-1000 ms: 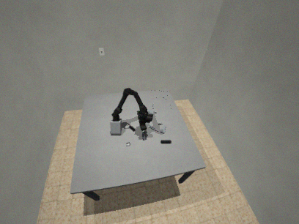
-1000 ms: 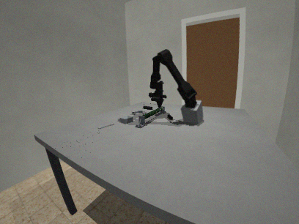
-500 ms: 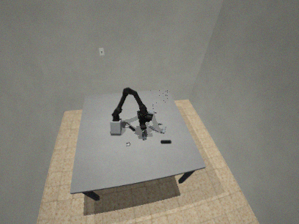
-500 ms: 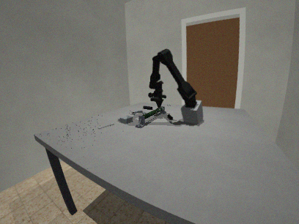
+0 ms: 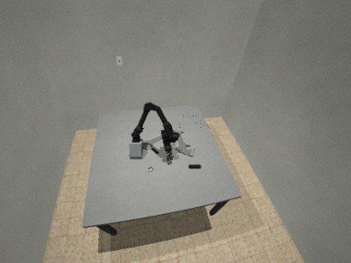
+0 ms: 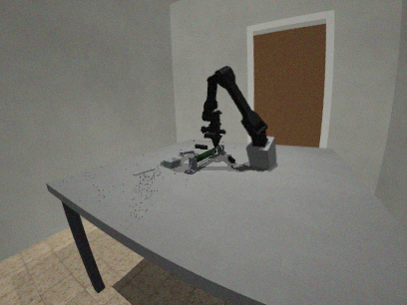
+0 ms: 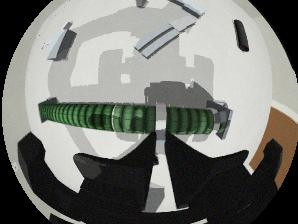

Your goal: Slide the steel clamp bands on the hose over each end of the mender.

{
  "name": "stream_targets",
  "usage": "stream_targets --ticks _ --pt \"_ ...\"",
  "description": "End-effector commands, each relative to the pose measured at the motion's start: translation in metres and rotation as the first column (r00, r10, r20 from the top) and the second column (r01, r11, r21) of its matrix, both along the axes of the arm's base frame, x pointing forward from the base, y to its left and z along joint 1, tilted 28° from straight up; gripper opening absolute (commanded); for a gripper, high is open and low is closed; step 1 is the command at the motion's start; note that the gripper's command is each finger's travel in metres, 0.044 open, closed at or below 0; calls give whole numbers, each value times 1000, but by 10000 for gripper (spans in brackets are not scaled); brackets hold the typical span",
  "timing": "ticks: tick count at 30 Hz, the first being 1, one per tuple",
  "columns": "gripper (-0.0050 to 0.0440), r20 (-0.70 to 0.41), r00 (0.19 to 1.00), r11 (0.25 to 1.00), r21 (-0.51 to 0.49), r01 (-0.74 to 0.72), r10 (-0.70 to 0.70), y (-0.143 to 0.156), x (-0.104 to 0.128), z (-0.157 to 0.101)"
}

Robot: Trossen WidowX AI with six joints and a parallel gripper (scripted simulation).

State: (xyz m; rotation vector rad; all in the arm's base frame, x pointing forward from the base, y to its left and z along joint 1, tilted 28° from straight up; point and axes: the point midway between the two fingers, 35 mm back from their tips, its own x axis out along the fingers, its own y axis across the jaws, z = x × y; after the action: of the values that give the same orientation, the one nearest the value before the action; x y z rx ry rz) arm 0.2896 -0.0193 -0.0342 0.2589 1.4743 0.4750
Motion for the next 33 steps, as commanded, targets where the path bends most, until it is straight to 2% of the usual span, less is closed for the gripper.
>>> stream_targets --ticks 1,33 --pt "0 0 1000 1000 11 -5 5 8 -2 3" --pt "0 0 1000 1000 11 -5 5 26 -6 13"
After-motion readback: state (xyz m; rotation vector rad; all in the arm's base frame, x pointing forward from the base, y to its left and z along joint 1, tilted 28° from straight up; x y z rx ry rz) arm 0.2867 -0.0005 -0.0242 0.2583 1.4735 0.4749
